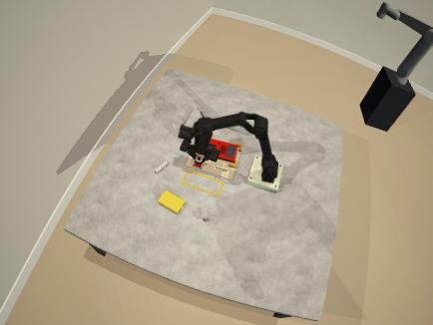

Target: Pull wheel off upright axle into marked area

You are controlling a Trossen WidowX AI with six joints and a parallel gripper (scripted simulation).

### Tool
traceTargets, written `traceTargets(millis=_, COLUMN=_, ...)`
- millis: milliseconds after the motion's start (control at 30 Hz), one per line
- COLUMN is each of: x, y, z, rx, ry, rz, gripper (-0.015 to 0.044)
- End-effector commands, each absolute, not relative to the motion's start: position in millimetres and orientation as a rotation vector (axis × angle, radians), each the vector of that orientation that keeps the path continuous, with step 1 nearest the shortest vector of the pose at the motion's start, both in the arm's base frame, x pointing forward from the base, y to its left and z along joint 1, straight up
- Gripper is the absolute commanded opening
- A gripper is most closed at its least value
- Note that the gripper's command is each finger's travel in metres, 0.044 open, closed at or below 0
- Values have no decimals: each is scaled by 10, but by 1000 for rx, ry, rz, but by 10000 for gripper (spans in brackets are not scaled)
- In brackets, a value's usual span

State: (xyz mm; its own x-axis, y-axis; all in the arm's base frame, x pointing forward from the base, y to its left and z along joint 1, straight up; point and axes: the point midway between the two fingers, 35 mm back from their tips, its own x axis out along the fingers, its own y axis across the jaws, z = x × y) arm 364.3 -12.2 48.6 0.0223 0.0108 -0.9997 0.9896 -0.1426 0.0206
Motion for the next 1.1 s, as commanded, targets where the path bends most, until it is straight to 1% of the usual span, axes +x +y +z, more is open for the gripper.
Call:
traceTargets(millis=0, x=3644, y=-123, z=514, rx=1333, ry=1130, rz=-1292, gripper=0)
traceTargets(millis=1067, x=3644, y=-123, z=620, rx=1334, ry=1126, rz=-1291, gripper=0)
